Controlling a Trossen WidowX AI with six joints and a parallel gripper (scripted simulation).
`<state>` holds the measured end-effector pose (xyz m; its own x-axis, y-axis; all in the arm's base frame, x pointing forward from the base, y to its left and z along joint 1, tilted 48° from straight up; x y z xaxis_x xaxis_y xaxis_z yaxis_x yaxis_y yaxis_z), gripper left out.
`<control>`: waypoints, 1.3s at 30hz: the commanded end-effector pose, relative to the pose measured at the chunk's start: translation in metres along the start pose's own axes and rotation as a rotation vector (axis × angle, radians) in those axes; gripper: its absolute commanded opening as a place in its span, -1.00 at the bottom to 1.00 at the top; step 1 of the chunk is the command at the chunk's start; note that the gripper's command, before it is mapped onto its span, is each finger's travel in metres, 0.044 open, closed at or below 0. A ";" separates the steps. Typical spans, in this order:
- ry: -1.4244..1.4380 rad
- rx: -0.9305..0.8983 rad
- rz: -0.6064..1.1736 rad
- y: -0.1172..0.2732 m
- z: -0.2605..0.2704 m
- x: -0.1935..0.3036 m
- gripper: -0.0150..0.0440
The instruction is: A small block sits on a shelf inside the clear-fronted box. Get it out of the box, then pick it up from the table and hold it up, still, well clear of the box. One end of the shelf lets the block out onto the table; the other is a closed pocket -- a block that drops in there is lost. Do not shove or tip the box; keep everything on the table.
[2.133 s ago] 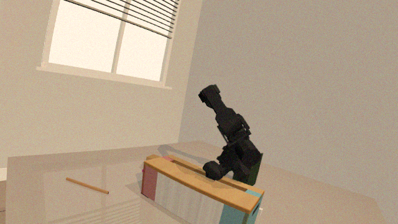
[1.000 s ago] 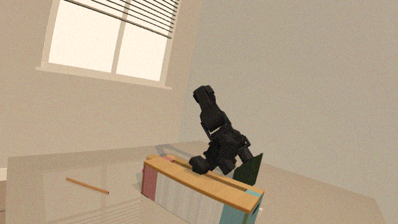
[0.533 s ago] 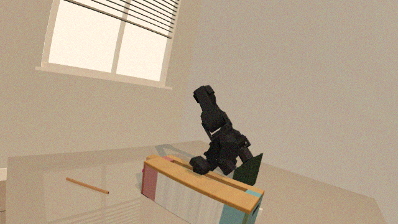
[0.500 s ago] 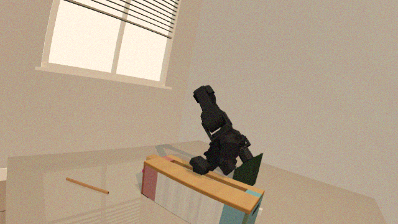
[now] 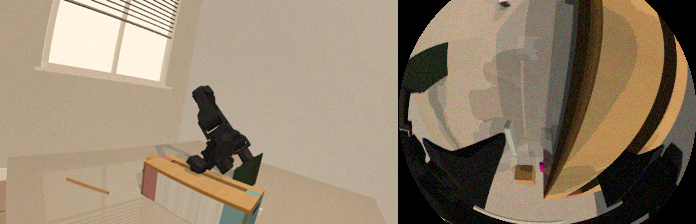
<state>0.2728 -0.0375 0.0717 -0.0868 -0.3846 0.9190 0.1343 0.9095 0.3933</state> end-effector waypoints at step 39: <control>-0.002 0.003 0.004 -0.014 -0.004 0.040 0.86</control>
<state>0.2709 -0.0616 0.0999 -0.0760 -0.3887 0.9182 0.1319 0.9089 0.3957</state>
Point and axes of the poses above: the point midway between the two fingers, 35 mm back from their tips, its own y axis back along the fingers, its own z axis across the jaws, x = y × z, the point moved 6 cm from there along y, back along the fingers, and after that the axes turned 5 degrees about -y, right-handed, at the moved point
